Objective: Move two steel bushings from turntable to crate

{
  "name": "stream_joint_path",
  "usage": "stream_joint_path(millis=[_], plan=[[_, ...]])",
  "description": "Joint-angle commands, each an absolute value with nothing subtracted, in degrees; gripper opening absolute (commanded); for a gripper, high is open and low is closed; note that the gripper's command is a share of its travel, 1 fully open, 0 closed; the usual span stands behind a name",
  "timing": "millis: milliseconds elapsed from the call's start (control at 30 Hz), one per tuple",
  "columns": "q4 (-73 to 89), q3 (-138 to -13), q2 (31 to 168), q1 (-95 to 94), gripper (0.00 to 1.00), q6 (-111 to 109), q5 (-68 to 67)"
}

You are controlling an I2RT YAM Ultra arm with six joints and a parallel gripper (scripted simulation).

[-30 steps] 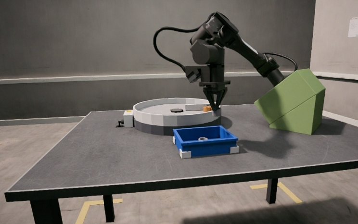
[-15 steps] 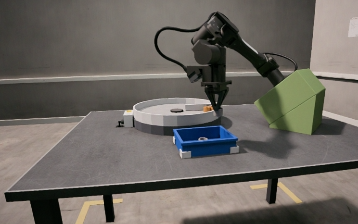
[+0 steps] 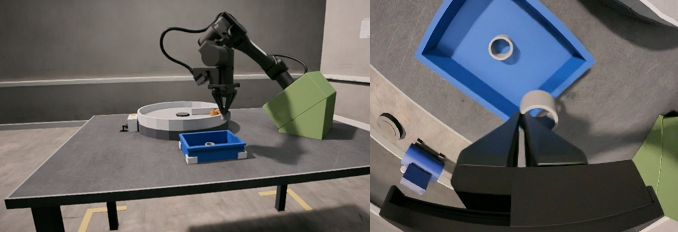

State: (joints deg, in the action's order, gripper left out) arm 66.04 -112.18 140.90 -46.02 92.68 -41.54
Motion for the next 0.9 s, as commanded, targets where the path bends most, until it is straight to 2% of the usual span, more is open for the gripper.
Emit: stream_joint_path(millis=[0,867], plan=[[66.94,-112.64,140.96,-47.77,0.0,93.09,-41.6],[67.08,-113.95,141.21,-47.58,0.0,92.22,-41.66]])
